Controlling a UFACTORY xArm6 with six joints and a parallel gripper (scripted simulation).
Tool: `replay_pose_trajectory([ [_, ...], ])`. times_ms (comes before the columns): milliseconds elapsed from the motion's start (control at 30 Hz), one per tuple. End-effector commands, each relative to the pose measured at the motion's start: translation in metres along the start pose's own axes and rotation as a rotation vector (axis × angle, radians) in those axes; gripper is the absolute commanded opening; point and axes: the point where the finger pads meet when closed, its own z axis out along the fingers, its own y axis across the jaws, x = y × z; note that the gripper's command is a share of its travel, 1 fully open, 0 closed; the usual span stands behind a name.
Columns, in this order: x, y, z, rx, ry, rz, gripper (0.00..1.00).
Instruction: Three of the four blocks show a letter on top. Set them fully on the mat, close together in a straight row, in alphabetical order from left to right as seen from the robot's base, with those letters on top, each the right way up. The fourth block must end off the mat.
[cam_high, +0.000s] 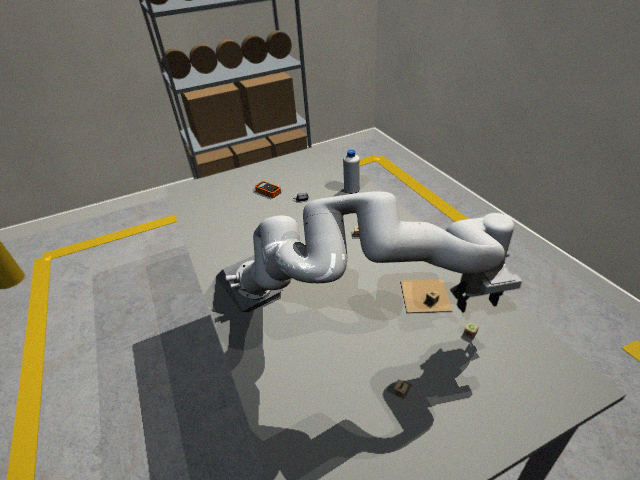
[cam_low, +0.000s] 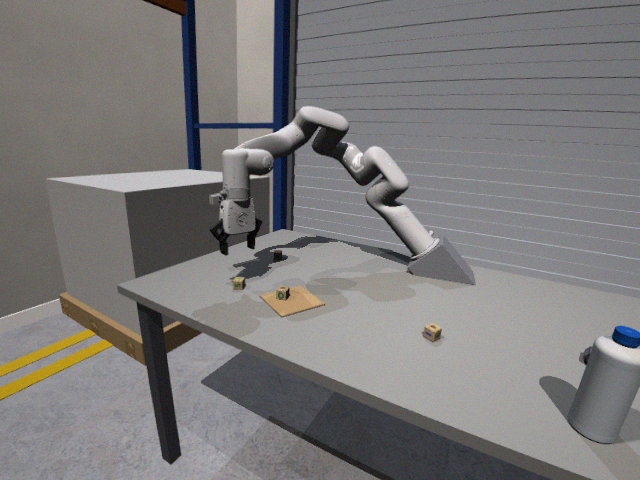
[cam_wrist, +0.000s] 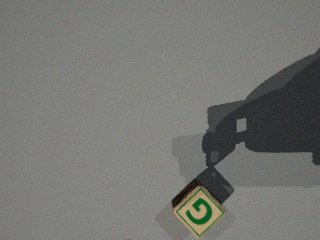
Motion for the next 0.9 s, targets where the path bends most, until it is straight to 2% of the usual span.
replay_pose_trajectory([
  [0,0.001,-0.001,0.002,0.003,-0.006,-0.138,1.0],
  [67,0.001,-0.001,0.002,0.003,-0.006,-0.138,1.0],
  [100,0.001,-0.001,0.005,0.003,-0.006,-0.217,1.0],
  [567,0.001,-0.001,0.017,0.004,-0.006,-0.645,1.0],
  [867,0.001,-0.001,0.02,0.004,-0.006,-0.738,1.0],
])
